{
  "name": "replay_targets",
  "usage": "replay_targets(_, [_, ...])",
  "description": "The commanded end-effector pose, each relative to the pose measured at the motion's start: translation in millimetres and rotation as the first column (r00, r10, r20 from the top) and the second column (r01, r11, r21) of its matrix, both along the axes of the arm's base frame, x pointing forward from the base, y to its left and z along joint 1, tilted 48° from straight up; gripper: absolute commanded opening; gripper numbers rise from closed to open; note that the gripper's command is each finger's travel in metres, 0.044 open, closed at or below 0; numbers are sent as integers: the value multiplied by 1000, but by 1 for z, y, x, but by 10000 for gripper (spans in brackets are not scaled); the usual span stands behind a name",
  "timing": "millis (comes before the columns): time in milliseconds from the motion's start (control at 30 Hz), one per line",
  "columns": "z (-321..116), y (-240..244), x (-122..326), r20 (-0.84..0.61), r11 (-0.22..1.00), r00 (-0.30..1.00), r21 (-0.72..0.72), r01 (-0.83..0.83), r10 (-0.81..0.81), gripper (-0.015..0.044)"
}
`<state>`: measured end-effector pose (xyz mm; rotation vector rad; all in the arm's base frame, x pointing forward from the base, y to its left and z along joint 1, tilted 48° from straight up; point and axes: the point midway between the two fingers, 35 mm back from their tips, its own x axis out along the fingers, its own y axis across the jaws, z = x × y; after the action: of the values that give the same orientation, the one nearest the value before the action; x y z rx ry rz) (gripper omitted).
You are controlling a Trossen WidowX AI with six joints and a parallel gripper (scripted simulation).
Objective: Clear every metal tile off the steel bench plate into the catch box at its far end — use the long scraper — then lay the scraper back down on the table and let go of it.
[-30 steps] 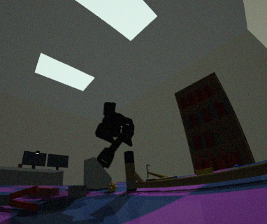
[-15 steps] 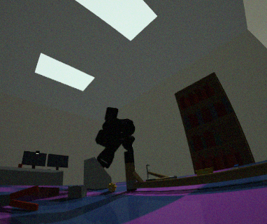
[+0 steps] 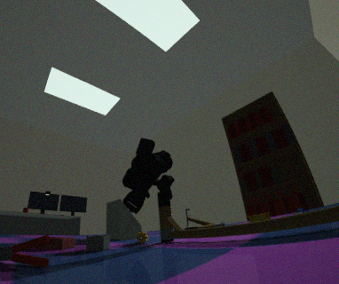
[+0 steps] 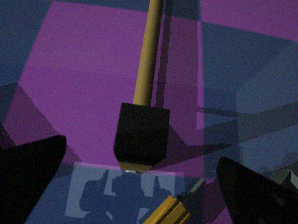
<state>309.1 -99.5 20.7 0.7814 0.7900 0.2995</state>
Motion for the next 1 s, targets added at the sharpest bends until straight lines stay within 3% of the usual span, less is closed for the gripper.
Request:
replay_targets(0, [-5,3,4,-6,1000,1000,0,3,-3,440])
replay_targets(967, [-25,30,35,5,1000,1000,8,6,-6,440])
